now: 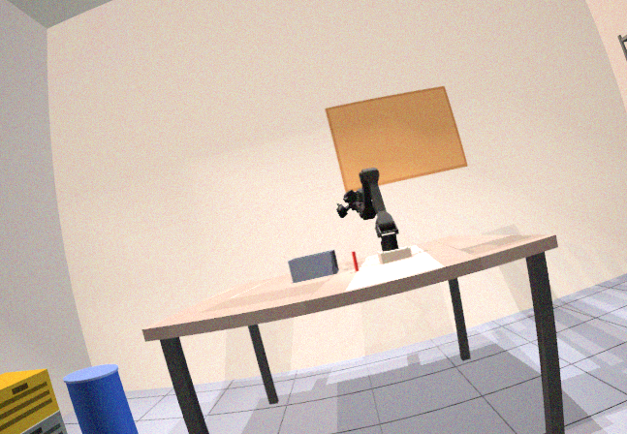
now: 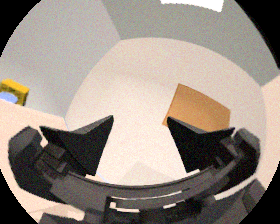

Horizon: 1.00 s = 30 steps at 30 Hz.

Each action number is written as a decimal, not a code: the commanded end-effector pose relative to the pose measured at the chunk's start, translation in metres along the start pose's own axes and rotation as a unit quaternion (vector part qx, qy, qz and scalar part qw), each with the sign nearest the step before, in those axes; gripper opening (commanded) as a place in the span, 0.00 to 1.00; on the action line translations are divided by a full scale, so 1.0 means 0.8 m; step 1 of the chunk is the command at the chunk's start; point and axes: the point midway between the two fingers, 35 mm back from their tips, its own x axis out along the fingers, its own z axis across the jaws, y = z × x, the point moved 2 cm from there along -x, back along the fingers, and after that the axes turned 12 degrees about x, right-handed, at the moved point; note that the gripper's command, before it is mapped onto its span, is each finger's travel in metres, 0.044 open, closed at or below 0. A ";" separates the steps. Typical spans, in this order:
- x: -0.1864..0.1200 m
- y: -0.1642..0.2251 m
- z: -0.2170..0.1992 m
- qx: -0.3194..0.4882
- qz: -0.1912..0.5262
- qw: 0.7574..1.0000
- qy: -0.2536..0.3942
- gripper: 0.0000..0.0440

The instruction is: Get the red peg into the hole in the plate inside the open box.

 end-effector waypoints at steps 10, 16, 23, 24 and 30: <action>0.030 -0.005 0.093 0.066 0.043 0.996 -0.044 1.00; 0.052 -0.022 0.171 0.151 0.090 0.982 -0.070 1.00; 0.060 -0.052 0.261 0.236 0.157 0.954 -0.097 1.00; 0.059 -0.057 0.274 0.247 0.167 0.949 -0.101 1.00; 0.044 -0.087 0.348 0.299 0.237 0.916 -0.124 1.00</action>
